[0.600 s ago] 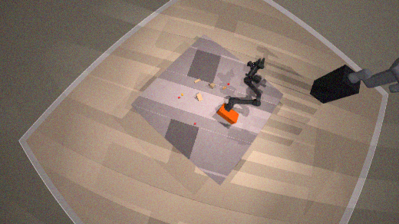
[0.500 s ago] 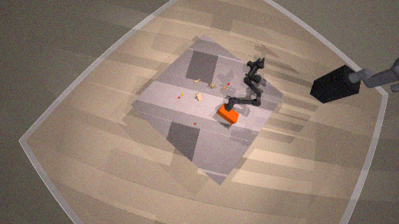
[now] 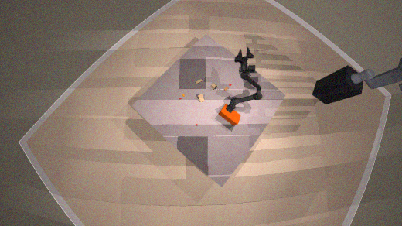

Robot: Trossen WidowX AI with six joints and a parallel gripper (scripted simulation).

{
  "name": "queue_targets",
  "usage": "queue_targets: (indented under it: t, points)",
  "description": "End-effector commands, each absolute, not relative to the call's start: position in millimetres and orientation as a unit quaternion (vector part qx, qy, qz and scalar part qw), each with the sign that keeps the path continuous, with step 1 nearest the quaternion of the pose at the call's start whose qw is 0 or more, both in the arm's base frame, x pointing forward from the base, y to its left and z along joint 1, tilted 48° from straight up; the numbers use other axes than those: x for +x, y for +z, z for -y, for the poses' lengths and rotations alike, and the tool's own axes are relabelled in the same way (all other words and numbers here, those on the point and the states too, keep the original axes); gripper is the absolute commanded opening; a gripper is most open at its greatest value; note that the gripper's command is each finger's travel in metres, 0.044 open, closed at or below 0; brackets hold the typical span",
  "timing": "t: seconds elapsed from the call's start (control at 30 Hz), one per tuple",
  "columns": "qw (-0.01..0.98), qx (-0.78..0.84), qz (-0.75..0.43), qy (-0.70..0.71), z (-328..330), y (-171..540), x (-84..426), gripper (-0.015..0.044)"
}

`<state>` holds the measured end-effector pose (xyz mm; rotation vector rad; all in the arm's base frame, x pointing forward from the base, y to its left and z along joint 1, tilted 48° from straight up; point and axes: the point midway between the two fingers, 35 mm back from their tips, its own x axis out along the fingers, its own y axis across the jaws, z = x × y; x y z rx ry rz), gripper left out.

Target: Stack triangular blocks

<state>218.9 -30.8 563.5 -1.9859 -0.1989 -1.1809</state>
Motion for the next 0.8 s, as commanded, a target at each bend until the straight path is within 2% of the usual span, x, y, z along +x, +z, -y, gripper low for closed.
queue_targets:
  t: [0.0,0.23,0.37,0.57,0.77]
  points:
    - [0.484,-0.780,0.084,-0.387,25.0,543.3,272.3,0.0440]
    - [0.669,-0.707,0.057,-0.221,5.5,480.4,370.1,0.0440]
    - [0.739,-0.656,0.018,-0.154,-3.9,443.3,407.0,0.0440]
    - [0.834,-0.538,-0.106,-0.062,-15.4,357.2,461.2,0.0440]
    - [0.883,-0.393,-0.254,-0.016,-27.4,266.8,488.2,0.0440]
